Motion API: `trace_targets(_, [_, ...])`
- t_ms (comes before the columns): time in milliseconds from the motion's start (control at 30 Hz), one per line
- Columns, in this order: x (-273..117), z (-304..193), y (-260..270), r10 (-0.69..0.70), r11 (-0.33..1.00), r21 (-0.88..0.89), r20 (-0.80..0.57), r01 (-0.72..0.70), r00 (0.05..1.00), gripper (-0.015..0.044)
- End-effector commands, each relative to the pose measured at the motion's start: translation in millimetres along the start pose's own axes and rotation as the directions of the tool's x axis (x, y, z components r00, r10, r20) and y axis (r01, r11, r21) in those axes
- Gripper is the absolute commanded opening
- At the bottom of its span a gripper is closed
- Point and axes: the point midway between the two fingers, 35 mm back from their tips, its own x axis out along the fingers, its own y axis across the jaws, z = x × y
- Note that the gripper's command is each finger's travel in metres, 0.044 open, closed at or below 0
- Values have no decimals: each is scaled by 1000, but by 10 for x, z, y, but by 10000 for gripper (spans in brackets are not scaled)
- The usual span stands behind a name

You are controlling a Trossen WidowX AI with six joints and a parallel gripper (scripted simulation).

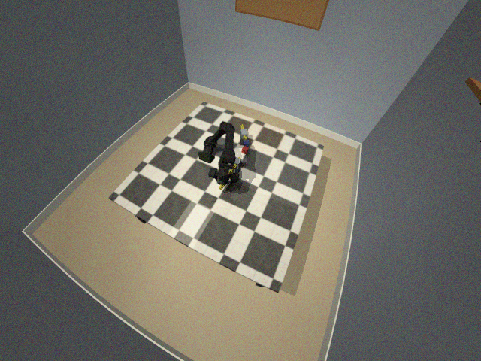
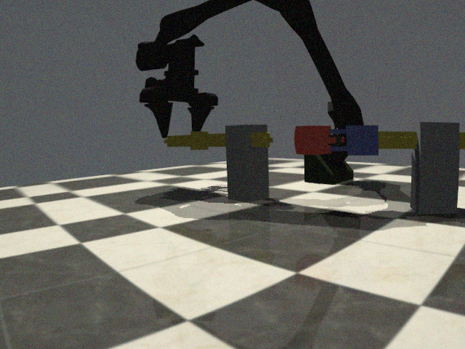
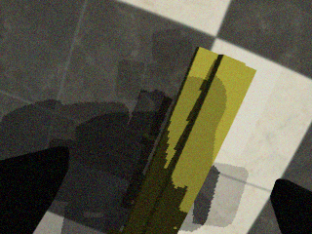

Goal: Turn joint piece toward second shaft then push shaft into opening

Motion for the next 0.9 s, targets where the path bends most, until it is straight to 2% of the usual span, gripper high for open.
trace_targets(0, [74, -24, -14, 2, 993, 117, -9, -1, 1000, 440])
trace_targets(133, [110, -29, -18, 5, 980, 200, -9, -3, 1000, 440])
trace_targets(867, [390, -33, -14, 5, 980, 200, -9, -3, 1000, 440])
